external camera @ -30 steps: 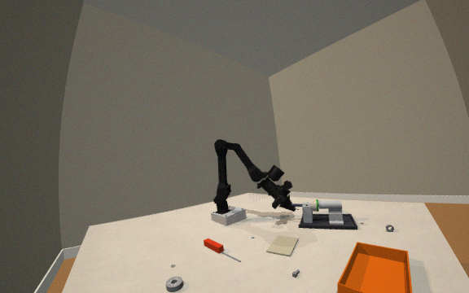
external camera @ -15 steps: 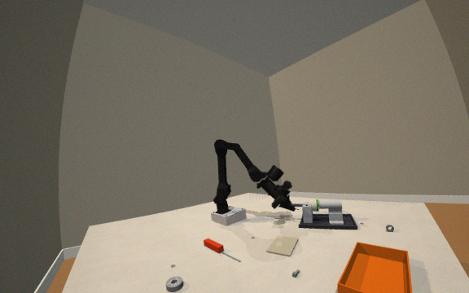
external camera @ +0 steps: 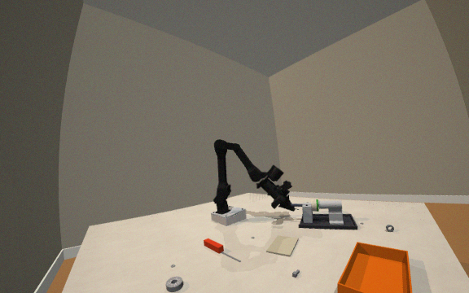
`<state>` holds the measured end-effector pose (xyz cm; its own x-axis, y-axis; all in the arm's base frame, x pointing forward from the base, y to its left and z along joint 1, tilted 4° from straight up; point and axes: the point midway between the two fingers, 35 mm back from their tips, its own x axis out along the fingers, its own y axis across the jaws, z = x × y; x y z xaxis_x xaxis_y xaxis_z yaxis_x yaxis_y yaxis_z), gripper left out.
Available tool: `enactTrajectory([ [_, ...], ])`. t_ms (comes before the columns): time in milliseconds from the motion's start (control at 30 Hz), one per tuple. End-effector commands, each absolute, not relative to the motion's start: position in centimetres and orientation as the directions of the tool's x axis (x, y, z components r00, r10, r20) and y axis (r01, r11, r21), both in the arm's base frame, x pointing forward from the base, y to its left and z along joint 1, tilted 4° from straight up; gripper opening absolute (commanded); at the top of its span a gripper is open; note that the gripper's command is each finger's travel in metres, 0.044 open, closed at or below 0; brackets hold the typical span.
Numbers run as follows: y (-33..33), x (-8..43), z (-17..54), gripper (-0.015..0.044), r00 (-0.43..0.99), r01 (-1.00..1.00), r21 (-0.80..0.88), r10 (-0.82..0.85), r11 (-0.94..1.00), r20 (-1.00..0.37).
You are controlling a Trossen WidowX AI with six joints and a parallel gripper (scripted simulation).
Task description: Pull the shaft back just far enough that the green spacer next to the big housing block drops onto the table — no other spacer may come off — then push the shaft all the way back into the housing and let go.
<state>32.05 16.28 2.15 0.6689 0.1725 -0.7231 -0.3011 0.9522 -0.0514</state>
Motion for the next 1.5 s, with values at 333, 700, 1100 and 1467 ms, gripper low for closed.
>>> enactTrajectory([
  [333, 16.18, 31.9, 2.16, 0.0, 0.671, -0.296, -0.052, 0.169, 0.954, -0.722],
  [700, 16.14, 31.79, 2.16, 0.0, 0.671, -0.296, -0.052, 0.169, 0.954, -0.722],
  [1100, 16.11, 31.67, 2.16, 0.0, 0.671, -0.296, -0.052, 0.169, 0.954, -0.722],
  [1467, 16.07, 31.56, 2.17, 0.0, 0.671, -0.296, -0.052, 0.169, 0.954, -0.722],
])
